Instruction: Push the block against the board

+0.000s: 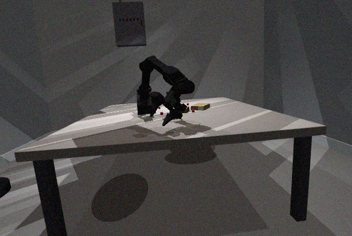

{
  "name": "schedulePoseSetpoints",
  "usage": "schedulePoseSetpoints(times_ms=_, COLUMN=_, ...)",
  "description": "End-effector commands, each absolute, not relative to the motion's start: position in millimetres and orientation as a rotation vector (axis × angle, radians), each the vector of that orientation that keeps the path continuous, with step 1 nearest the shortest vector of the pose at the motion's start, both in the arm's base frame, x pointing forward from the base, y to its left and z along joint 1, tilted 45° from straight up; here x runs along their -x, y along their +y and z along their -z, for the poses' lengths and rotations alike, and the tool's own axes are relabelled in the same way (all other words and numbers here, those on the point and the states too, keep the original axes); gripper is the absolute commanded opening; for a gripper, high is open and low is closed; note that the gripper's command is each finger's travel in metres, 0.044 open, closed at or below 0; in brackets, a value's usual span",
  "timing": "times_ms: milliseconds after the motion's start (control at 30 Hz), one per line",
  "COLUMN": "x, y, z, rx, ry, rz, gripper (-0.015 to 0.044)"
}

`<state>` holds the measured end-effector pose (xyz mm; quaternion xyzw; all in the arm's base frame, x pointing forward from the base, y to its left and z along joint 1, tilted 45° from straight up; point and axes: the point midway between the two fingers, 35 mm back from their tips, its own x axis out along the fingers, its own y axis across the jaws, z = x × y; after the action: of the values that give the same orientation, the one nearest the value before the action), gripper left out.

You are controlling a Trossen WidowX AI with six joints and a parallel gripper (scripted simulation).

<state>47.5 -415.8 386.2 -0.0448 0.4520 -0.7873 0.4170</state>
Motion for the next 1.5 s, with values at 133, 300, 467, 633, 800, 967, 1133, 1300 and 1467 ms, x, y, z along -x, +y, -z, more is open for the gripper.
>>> schedulePoseSetpoints(times_ms=133, x=-54, y=-416, z=-383, rx=0.121, ry=1.146, rz=1.954, gripper=0.0269)
schedulePoseSetpoints(times_ms=300, x=-89, y=-416, z=-362, rx=0.172, ry=1.209, rz=1.825, gripper=0.0138)
schedulePoseSetpoints(times_ms=467, x=-129, y=-410, z=-334, rx=0.215, ry=1.264, rz=1.674, gripper=0.0006)
schedulePoseSetpoints(times_ms=633, x=-168, y=-398, z=-305, rx=0.257, ry=1.317, rz=1.524, gripper=0.0000)
schedulePoseSetpoints(times_ms=800, x=-204, y=-383, z=-279, rx=0.344, ry=1.399, rz=1.367, gripper=0.0000)
schedulePoseSetpoints(times_ms=967, x=-237, y=-363, z=-253, rx=0.437, ry=1.473, rz=1.203, gripper=0.0000)
schedulePoseSetpoints(times_ms=1133, x=-267, y=-340, z=-227, rx=0.535, ry=1.538, rz=1.039, gripper=0.0000)
schedulePoseSetpoints(times_ms=1300, x=-293, y=-313, z=-202, rx=0.637, ry=1.594, rz=0.873, gripper=0.0000)
schedulePoseSetpoints(times_ms=1467, x=-315, y=-283, z=-177, rx=0.742, ry=1.641, rz=0.707, gripper=0.0000)
